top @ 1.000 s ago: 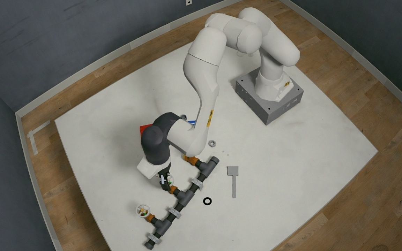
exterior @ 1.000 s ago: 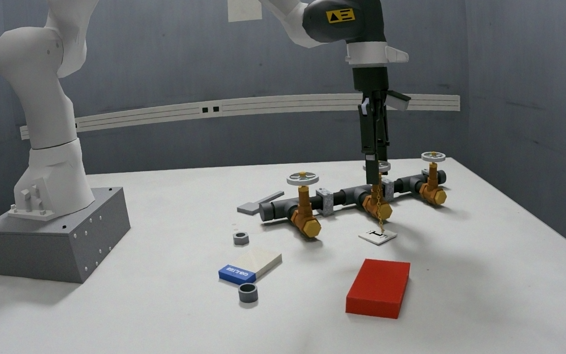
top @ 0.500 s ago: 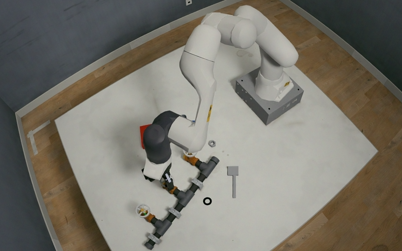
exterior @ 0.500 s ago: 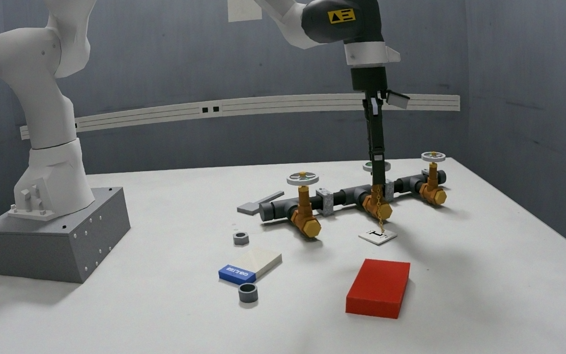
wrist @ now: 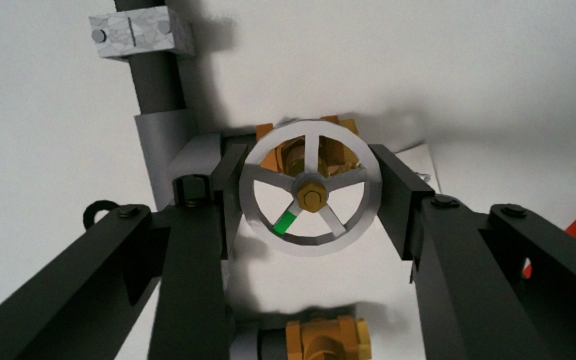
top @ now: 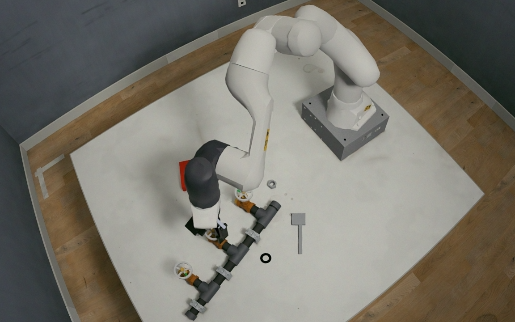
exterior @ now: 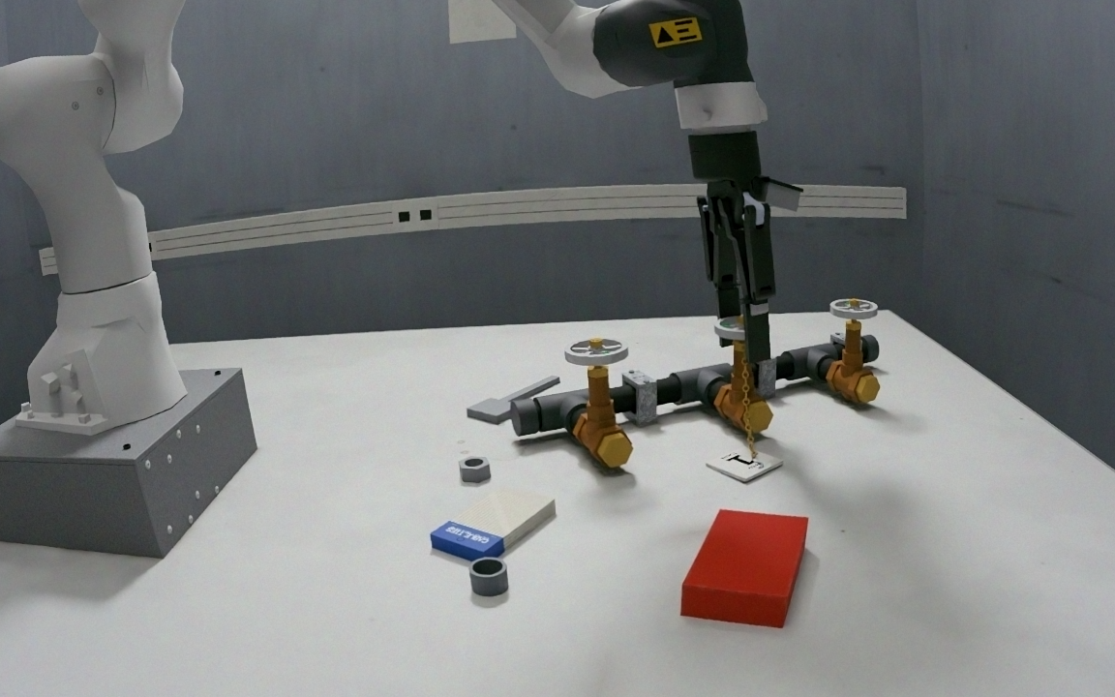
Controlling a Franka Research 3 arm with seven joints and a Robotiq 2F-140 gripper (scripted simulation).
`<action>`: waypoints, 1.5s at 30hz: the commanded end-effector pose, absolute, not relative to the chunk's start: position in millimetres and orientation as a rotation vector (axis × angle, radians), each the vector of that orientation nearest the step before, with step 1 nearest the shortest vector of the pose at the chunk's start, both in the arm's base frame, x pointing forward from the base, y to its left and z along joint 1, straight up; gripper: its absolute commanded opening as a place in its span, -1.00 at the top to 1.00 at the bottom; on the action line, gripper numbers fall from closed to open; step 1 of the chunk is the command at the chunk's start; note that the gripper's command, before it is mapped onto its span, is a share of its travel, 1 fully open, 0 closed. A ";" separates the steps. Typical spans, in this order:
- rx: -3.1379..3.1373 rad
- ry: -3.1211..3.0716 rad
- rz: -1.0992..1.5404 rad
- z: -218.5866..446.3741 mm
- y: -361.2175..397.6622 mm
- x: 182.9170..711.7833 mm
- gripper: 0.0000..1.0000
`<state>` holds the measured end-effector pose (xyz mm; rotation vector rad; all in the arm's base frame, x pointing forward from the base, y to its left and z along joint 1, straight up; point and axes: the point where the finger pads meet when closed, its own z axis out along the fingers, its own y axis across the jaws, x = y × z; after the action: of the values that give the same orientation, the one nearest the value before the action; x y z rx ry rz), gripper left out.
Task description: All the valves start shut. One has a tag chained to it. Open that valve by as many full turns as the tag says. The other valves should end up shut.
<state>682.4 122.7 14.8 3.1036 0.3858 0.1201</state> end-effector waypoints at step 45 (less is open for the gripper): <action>2.322 2.106 0.030 14.1 122.4 681.6 0.80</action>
<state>681.9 123.2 14.6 2.4876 1.8938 0.0577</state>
